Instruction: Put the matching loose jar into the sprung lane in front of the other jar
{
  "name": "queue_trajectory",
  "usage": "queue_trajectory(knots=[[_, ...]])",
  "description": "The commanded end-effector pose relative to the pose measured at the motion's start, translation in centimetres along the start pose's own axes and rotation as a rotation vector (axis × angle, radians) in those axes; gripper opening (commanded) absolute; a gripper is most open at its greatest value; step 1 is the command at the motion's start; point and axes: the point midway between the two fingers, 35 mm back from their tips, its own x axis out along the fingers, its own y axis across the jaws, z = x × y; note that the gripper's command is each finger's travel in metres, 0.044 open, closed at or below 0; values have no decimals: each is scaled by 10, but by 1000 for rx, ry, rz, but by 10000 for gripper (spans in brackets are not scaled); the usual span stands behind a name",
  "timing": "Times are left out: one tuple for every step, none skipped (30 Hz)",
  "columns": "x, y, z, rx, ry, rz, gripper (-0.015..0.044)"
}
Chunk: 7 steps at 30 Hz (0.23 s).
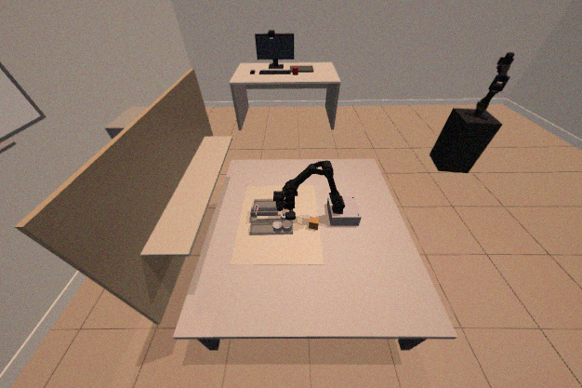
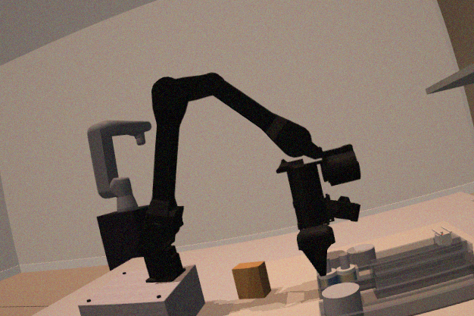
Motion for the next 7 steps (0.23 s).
queue_trajectory(knots=[[-1, 0, -14, 0, 1, 0, 270], [-1, 0, -17, 0, 1, 0, 270], [-1, 0, -21, 0, 2, 0, 270], [-1, 0, -24, 0, 2, 0, 270], [-1, 0, -28, 0, 2, 0, 270], [-1, 0, -31, 0, 2, 0, 270], [-1, 0, -35, 0, 3, 0, 270]])
